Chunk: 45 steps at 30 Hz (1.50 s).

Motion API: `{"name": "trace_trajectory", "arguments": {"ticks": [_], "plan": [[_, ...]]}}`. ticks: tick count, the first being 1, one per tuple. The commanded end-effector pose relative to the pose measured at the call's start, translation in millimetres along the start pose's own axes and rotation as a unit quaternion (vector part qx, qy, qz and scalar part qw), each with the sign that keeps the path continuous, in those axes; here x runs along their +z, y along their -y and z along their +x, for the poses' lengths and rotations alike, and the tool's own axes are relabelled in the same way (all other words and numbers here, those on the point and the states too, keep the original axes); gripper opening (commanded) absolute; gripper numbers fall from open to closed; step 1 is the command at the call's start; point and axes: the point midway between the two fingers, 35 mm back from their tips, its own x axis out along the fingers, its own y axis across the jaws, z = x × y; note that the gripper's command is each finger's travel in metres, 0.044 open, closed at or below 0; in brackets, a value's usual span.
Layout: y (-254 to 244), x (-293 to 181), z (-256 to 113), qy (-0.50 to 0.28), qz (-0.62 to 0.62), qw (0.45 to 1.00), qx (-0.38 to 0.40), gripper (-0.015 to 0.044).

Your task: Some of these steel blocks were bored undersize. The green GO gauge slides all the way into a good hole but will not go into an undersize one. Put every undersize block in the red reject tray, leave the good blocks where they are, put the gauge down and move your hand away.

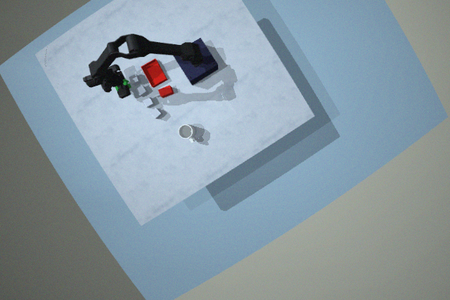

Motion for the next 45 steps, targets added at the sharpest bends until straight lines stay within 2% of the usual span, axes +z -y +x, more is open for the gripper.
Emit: {"name": "trace_trajectory", "arguments": {"ticks": [1,45], "plan": [[0.2,-1.7,-1.7,0.001,-0.002,1.0,0.0,0.0],[0.2,14.4,-2.1,0.001,-0.002,1.0,0.0,0.0]]}}
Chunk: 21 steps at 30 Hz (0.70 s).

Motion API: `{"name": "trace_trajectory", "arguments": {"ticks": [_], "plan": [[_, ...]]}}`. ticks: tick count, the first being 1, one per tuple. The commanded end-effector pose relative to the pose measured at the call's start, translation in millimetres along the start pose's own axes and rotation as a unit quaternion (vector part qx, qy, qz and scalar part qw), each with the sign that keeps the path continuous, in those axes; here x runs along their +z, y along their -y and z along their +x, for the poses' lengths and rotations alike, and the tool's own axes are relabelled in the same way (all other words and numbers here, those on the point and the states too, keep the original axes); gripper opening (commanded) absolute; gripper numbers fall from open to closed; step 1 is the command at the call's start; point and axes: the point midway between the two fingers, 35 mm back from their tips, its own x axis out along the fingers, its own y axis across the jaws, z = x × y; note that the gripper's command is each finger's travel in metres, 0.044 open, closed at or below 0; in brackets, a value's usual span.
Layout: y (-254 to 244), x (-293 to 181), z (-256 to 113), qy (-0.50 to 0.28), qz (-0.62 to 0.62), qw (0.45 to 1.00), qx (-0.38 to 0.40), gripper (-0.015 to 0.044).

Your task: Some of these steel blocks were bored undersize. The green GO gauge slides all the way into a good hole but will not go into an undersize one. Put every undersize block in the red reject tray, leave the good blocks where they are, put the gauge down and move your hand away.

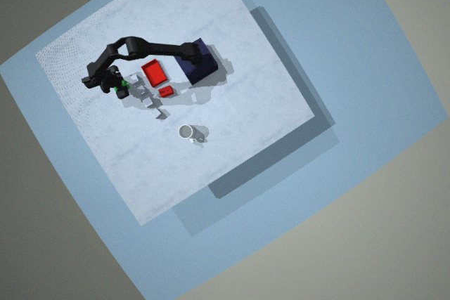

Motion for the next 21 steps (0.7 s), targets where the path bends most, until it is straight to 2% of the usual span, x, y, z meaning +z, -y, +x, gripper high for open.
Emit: {"name": "trace_trajectory", "arguments": {"ticks": [1,21], "plan": [[0.5,5.1,-3.4,0.006,0.0,1.0,-0.001,0.0],[0.4,10.3,-4.1,0.006,0.0,1.0,-0.001,0.0]]}}
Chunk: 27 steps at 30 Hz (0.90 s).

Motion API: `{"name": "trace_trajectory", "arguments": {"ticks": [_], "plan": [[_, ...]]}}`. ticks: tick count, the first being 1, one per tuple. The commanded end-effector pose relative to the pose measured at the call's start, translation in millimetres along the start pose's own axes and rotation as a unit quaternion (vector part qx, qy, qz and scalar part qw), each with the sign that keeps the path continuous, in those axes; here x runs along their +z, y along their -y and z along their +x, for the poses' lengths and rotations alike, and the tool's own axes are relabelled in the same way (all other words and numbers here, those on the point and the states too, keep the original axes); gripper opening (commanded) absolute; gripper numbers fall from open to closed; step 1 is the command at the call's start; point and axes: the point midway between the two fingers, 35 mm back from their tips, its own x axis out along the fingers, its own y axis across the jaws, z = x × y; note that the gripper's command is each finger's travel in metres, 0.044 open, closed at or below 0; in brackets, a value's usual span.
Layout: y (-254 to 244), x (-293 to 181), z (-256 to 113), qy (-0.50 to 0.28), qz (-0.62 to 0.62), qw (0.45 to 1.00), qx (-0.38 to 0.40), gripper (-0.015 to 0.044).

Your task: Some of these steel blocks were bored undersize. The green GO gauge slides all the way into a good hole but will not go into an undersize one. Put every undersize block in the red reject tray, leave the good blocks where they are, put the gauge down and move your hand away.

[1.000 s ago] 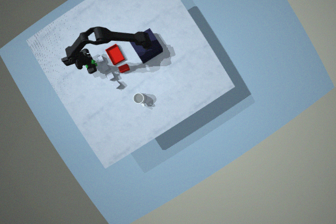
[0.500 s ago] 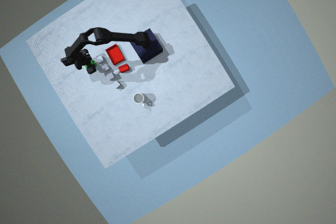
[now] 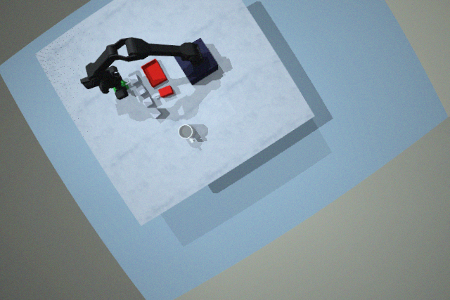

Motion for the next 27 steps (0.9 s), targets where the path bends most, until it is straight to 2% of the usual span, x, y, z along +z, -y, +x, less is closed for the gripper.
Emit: {"name": "trace_trajectory", "arguments": {"ticks": [1,27], "plan": [[0.4,4.4,-3.4,0.006,0.0,1.0,-0.001,0.0],[-0.1,13.1,-3.9,0.006,0.0,1.0,-0.001,0.0]]}}
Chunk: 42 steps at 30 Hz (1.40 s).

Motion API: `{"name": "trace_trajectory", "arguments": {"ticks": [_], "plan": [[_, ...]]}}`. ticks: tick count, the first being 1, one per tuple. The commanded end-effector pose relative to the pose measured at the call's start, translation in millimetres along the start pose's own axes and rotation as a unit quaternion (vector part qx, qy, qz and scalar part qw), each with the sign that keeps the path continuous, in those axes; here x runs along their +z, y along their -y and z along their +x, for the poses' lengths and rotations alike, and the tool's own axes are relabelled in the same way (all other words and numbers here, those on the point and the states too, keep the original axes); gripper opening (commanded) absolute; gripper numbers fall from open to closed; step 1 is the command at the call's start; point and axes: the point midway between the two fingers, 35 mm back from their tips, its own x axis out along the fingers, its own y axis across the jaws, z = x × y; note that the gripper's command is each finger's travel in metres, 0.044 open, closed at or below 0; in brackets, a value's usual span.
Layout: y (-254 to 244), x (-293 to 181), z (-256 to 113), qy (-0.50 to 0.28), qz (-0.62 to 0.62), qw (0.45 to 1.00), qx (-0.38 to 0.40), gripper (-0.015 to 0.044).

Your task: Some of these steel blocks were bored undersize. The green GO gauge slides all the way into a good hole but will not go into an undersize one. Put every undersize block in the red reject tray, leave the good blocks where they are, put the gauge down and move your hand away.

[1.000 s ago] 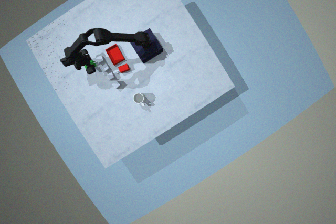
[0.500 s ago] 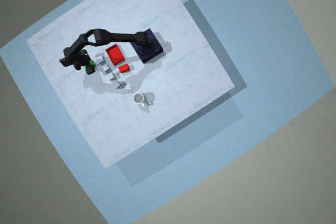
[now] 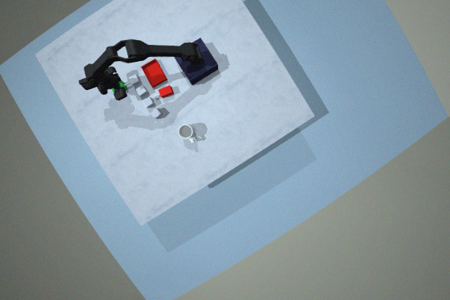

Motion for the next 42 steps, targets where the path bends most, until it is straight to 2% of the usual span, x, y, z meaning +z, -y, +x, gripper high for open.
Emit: {"name": "trace_trajectory", "arguments": {"ticks": [1,24,29,42], "plan": [[0.4,4.1,-3.6,0.006,0.002,1.0,-0.001,0.0],[0.4,11.3,-4.1,0.006,0.002,1.0,-0.001,0.0],[-0.2,5.4,-34.0,0.0,0.0,1.0,0.0,0.0],[-1.1,-0.4,-28.4,-0.017,-0.002,1.0,0.002,0.0]]}}
